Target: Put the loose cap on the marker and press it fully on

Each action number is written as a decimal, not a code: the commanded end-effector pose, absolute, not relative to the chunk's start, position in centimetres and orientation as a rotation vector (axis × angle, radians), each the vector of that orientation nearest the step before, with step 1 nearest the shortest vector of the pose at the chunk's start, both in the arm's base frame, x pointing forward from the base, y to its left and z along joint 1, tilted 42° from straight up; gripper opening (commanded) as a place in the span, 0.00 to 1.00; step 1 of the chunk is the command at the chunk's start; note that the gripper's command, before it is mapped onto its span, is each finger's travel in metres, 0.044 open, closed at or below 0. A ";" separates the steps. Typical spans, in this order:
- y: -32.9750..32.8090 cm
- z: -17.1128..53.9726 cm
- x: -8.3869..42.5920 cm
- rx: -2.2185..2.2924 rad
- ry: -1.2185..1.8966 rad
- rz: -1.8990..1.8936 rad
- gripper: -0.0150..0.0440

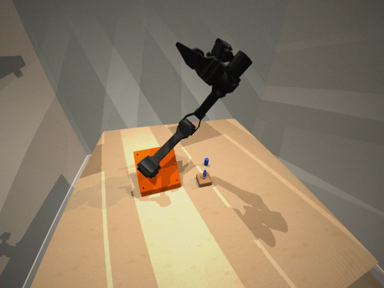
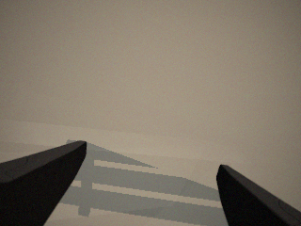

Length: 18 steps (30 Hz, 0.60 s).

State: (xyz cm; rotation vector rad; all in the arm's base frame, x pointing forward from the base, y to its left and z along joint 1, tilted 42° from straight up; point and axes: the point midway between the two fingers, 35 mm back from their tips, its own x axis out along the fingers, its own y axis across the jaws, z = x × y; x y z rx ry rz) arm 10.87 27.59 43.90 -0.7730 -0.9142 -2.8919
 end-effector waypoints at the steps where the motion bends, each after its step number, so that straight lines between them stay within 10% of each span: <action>1: 27.5 44.0 10.8 -0.770 -0.915 -2.883 0.89; 6: 24.9 46.7 5.3 -0.603 -0.822 -2.751 0.67; 18: 15.1 51.1 -4.9 -0.303 -0.404 -2.584 0.65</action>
